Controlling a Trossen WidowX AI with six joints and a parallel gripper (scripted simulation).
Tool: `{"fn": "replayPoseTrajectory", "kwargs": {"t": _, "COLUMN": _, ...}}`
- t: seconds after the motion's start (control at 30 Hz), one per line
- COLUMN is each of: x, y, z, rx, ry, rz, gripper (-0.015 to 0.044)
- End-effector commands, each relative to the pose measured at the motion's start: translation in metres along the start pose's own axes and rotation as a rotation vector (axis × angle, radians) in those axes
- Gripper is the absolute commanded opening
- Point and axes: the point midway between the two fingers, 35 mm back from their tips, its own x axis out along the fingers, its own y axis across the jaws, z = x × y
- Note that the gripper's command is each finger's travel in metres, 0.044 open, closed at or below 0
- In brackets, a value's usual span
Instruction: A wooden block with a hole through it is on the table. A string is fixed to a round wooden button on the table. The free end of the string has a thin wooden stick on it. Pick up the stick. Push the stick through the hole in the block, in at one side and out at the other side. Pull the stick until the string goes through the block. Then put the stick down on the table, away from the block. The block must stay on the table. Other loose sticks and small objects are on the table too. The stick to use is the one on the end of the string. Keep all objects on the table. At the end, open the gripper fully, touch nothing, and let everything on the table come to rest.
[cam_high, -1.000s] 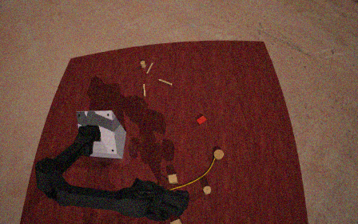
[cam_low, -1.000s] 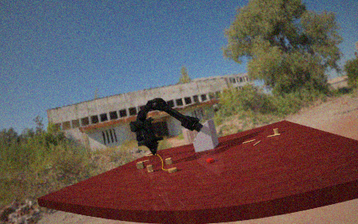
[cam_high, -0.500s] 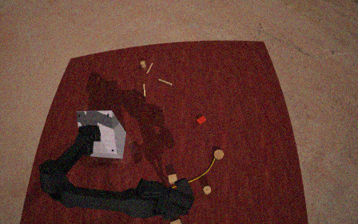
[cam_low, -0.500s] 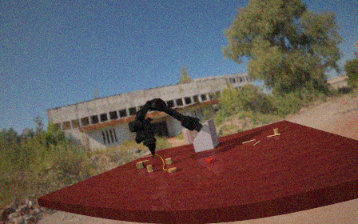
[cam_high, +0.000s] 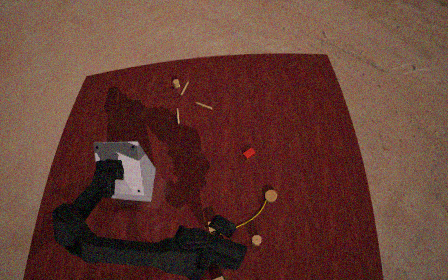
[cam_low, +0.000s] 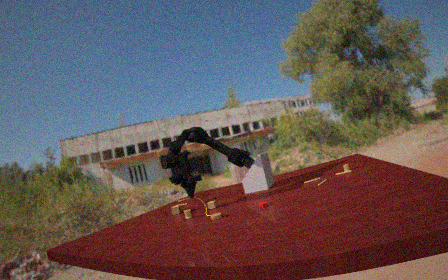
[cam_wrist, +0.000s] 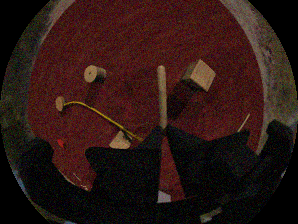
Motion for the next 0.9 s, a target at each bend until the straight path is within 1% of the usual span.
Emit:
{"fn": "replayPoseTrajectory", "kwargs": {"t": 0.0, "x": 0.002, "y": 0.004, "z": 0.002, "rx": -0.151, "ry": 0.007, "rz": -0.005, "gripper": 0.0000}}
{"fn": "replayPoseTrajectory", "kwargs": {"t": 0.87, "x": 0.003, "y": 0.021, "z": 0.020, "rx": -1.091, "ry": 0.008, "rz": -0.003, "gripper": 0.0000}}
